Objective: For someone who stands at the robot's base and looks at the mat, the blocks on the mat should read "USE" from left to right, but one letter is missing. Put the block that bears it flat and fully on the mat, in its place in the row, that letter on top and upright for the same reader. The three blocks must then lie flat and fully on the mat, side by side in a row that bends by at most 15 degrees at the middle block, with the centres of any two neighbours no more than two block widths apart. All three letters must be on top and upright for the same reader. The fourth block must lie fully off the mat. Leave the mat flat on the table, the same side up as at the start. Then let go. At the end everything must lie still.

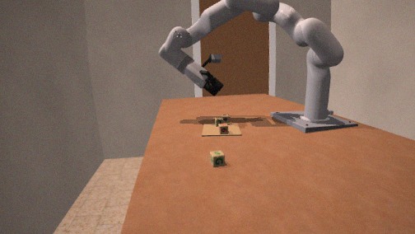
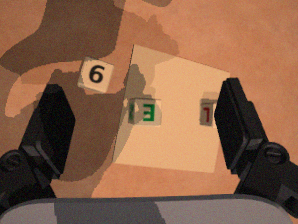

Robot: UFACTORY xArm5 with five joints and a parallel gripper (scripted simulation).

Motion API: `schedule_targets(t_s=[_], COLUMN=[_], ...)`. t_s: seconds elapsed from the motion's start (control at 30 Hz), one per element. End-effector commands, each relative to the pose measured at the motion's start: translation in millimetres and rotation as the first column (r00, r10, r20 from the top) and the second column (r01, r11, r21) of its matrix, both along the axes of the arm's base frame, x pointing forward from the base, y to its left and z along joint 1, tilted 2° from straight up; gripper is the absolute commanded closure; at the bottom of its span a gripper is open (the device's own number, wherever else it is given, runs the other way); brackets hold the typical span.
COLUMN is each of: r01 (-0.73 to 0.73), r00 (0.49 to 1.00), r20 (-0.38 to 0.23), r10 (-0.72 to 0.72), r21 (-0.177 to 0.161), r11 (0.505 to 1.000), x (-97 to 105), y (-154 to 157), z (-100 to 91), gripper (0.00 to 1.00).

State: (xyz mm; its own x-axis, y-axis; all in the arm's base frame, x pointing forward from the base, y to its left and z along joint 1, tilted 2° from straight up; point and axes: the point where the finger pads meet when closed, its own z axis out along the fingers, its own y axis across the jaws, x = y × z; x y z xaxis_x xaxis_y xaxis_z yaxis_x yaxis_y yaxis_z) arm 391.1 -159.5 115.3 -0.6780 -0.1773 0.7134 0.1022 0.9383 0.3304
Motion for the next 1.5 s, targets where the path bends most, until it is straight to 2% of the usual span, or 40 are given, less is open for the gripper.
schedule_targets(t_s=[0.0, 1.27, 1.37, 1.47], r01=[0.0, -0.002, -0.016, -0.052], r00=[1.0, 1.0, 0.999, 0.995], r20=[0.003, 0.007, 0.03, 0.085], r10=[0.0, 0.002, 0.016, 0.049], r21=[-0.001, 0.001, 0.013, 0.039], r11=[1.0, 1.0, 1.0, 0.998], x=[0.8, 0.9, 1.4, 2.7], y=[-0.5, -0.7, -1.9, -4.9], z=[1.1, 1.1, 0.8, 0.4], gripper=[0.0, 0.0, 0.0, 0.0])
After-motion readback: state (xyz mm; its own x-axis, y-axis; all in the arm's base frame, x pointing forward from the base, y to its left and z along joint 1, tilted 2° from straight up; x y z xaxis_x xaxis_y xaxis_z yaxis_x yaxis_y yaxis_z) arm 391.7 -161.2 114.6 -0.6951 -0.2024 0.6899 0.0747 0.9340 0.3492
